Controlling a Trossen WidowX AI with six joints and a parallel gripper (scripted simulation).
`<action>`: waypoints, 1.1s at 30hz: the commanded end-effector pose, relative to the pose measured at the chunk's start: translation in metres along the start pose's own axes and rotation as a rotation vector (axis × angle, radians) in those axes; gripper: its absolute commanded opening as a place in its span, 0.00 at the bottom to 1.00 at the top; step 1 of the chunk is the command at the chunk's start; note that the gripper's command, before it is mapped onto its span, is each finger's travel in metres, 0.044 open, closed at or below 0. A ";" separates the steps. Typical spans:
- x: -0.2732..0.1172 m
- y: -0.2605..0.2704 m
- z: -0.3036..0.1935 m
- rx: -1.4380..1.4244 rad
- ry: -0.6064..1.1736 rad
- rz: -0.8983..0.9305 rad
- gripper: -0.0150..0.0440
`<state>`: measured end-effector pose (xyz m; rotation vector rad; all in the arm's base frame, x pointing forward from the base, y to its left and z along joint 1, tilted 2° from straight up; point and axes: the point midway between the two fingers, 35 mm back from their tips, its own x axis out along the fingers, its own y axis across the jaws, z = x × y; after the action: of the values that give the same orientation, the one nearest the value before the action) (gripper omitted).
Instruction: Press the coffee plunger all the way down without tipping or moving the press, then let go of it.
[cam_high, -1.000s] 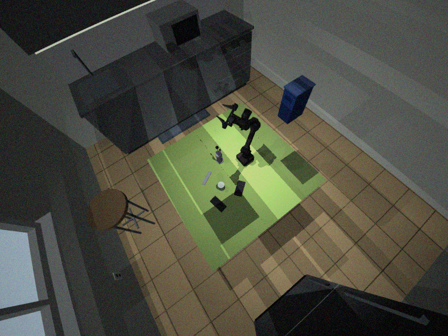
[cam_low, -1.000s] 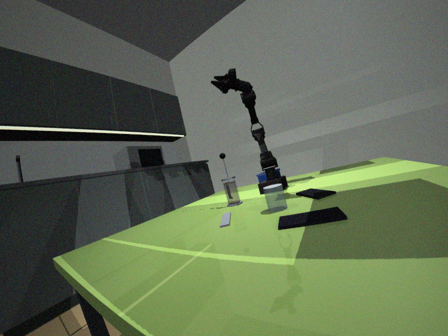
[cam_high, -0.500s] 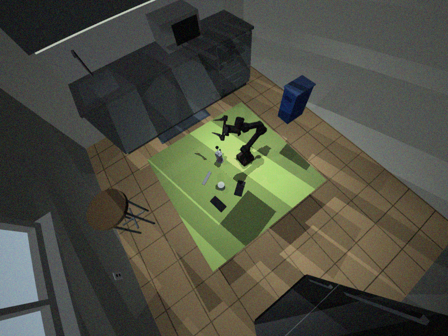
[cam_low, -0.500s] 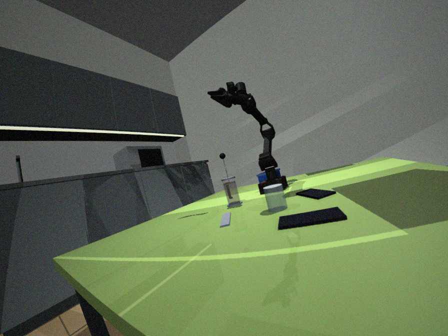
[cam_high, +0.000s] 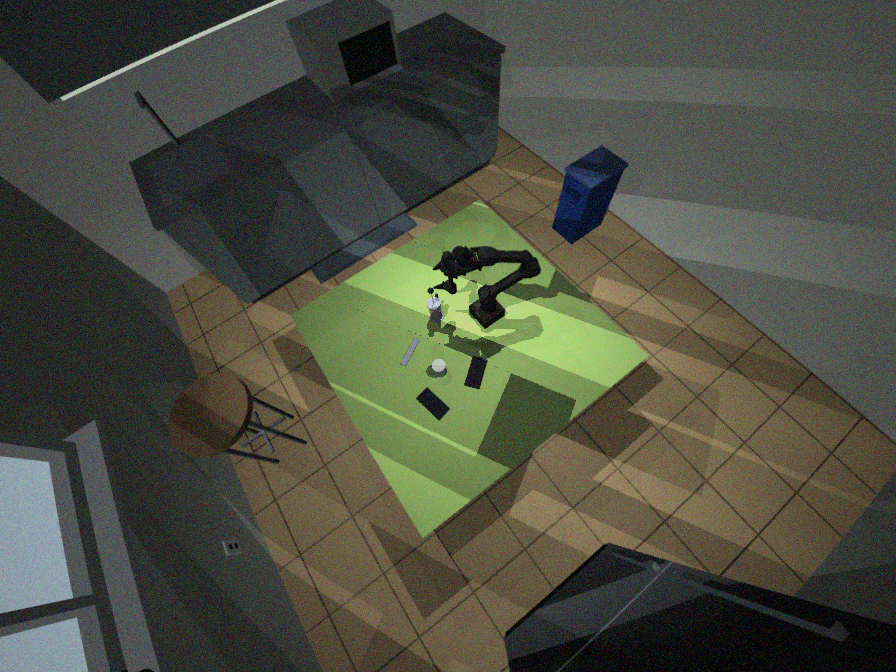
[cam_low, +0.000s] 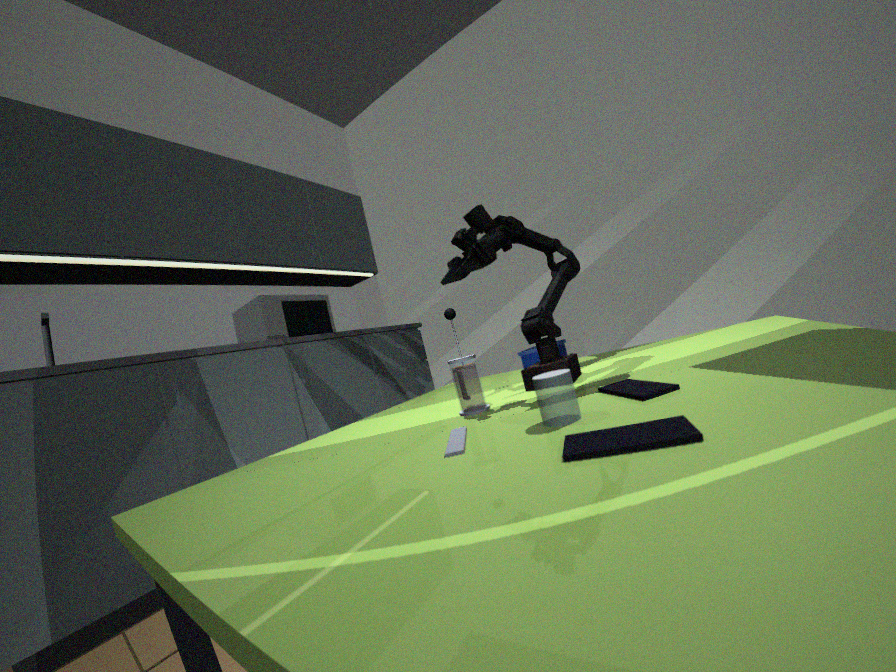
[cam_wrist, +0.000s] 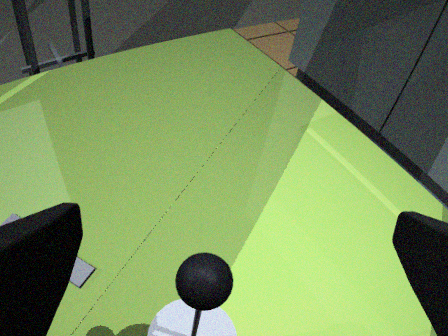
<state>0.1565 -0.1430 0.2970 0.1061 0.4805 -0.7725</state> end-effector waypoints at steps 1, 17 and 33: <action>0.003 0.001 -0.016 0.053 0.032 0.011 1.00; 0.034 0.007 -0.060 0.044 0.031 0.026 1.00; 0.059 0.008 -0.060 0.045 0.028 0.025 1.00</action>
<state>0.1734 -0.1573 0.2217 0.1641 0.4776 -0.7602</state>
